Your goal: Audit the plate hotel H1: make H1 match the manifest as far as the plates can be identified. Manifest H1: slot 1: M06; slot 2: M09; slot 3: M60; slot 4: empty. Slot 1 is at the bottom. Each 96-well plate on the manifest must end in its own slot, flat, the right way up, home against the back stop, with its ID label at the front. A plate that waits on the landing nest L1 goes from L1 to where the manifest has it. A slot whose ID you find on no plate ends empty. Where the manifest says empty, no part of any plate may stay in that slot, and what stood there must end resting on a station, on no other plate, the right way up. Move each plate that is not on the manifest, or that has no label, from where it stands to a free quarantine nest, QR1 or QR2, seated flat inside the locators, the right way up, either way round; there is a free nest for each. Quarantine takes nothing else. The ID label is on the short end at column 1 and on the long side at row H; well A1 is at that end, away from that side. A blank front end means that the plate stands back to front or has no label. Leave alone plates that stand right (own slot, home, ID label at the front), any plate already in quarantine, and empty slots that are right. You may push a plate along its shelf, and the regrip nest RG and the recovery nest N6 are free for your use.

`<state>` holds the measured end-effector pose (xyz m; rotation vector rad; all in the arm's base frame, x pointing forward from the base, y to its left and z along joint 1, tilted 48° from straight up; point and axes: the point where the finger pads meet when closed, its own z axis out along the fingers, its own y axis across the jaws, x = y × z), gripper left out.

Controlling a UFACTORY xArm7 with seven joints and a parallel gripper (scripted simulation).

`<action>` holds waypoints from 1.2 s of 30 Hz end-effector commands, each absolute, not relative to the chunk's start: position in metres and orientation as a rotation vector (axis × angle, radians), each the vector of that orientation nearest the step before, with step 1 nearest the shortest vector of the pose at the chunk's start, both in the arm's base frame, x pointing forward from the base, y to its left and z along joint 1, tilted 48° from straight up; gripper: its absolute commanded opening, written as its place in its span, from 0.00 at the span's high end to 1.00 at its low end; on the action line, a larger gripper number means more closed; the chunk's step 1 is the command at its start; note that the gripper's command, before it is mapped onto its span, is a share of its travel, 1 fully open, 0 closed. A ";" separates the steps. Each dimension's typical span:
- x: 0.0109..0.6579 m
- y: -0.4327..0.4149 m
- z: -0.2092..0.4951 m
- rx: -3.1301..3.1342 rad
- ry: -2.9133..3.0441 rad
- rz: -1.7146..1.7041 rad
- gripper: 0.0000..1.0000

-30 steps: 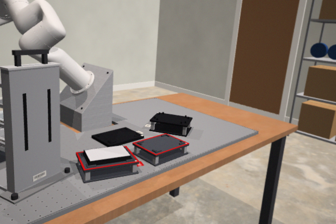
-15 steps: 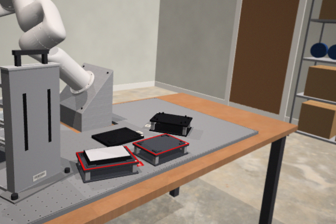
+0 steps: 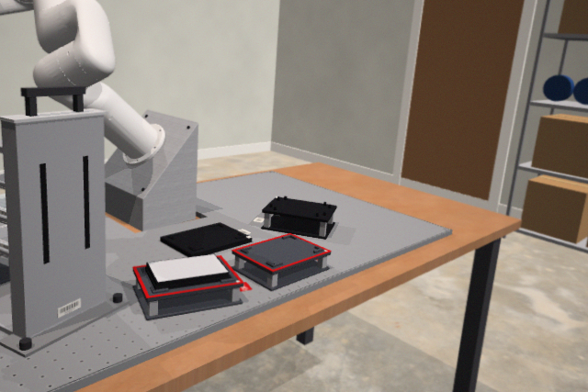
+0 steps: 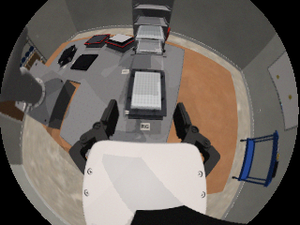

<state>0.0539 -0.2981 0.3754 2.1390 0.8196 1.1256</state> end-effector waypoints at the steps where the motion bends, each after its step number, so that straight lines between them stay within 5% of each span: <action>1: 0.054 -0.298 0.377 2.167 0.782 1.032 0.00; 36: 0.054 -0.298 0.377 2.284 0.533 0.431 0.00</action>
